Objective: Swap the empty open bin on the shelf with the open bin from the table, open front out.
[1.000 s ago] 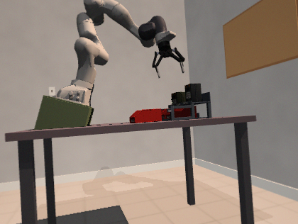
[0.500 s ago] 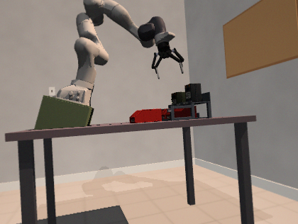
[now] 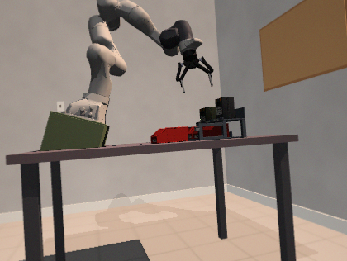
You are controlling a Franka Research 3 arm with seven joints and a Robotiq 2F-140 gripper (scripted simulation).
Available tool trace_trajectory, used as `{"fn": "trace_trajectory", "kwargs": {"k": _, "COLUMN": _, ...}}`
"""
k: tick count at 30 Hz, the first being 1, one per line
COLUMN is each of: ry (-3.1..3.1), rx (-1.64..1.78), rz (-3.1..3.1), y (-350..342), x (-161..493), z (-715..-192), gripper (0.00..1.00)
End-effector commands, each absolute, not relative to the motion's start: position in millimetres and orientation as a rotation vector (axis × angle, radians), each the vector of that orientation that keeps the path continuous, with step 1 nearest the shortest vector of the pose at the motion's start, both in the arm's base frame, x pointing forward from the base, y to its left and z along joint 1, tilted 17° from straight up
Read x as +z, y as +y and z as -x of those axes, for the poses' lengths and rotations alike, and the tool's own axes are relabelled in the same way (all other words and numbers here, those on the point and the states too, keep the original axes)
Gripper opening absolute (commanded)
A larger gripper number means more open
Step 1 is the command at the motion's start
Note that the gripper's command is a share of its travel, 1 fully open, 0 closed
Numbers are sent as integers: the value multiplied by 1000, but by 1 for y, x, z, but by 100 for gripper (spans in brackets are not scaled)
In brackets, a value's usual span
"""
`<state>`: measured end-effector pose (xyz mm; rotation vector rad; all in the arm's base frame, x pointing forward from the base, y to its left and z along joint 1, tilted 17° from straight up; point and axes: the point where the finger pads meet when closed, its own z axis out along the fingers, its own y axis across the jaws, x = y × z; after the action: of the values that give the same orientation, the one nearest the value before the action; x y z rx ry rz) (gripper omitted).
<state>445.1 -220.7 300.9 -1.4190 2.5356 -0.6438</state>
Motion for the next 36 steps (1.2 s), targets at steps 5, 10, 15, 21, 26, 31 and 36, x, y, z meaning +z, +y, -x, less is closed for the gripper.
{"fn": "trace_trajectory", "kwargs": {"k": 5, "ry": 2558, "rx": -629, "rz": 1317, "y": -213, "x": 299, "z": -447, "gripper": 100}}
{"fn": "trace_trajectory", "kwargs": {"k": 10, "ry": 2558, "rx": -629, "rz": 1317, "y": -213, "x": 299, "z": -447, "gripper": 100}}
{"fn": "trace_trajectory", "kwargs": {"k": 15, "ry": 2558, "rx": -629, "rz": 1317, "y": -213, "x": 299, "z": -447, "gripper": 100}}
{"fn": "trace_trajectory", "kwargs": {"k": 21, "ry": 2570, "rx": -611, "rz": 1242, "y": -204, "x": 295, "z": -448, "gripper": 100}}
{"fn": "trace_trajectory", "kwargs": {"k": 26, "ry": 2570, "rx": -611, "rz": 1242, "y": -204, "x": 295, "z": -448, "gripper": 100}}
{"fn": "trace_trajectory", "kwargs": {"k": 31, "ry": 2570, "rx": -611, "rz": 1242, "y": -204, "x": 295, "z": -448, "gripper": 100}}
{"fn": "trace_trajectory", "kwargs": {"k": 36, "ry": 2581, "rx": -592, "rz": 1167, "y": -196, "x": 292, "z": -450, "gripper": 100}}
